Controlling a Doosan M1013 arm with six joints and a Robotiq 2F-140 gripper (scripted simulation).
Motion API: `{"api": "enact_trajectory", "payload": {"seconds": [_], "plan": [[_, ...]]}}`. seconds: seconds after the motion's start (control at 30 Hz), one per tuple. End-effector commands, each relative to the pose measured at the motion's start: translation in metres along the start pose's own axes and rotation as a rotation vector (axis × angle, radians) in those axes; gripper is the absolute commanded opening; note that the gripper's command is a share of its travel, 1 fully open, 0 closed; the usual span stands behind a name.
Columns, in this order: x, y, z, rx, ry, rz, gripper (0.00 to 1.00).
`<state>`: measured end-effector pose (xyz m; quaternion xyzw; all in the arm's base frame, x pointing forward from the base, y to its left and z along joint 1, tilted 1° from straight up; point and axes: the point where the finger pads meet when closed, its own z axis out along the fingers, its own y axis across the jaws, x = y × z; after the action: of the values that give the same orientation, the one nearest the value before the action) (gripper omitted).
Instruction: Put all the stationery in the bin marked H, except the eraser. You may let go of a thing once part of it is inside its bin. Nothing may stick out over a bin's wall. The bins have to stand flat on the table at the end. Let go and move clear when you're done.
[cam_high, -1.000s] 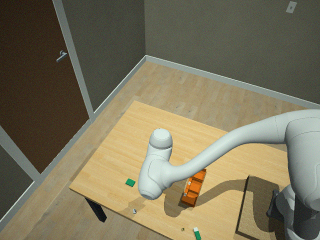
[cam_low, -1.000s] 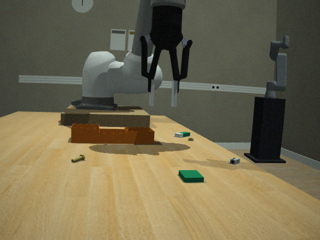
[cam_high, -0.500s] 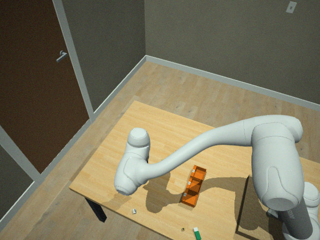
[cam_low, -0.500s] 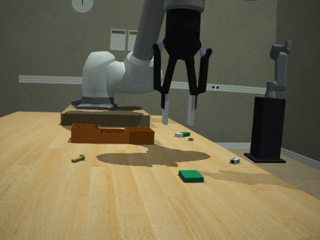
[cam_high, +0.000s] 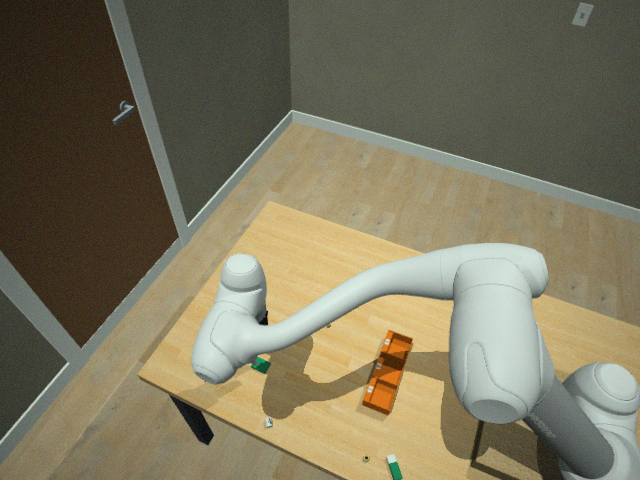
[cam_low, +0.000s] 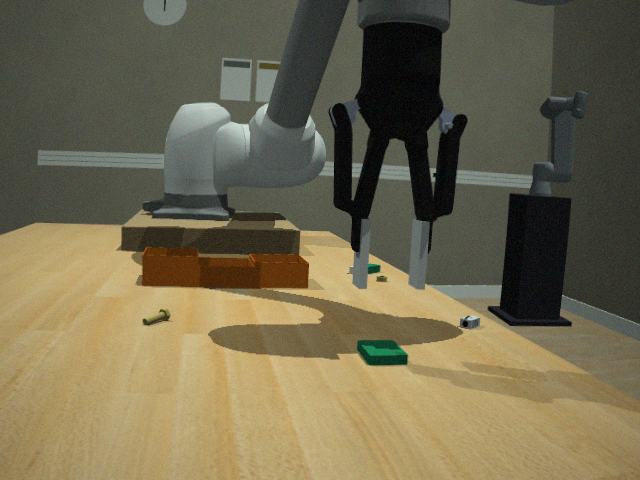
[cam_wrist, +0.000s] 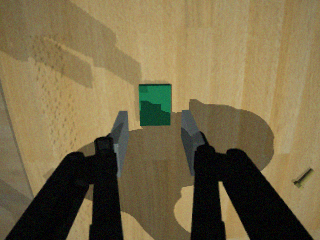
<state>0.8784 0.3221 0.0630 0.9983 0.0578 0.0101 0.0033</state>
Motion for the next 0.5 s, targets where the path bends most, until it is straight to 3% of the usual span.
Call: {"api": "enact_trajectory", "payload": {"seconds": [0.0,0.47], "plan": [[-0.0002,0.0000,0.0000,0.000,0.000,0.000,0.40],[-0.0029,0.0004,0.0000,0.000,0.000,0.000,0.40]]}}
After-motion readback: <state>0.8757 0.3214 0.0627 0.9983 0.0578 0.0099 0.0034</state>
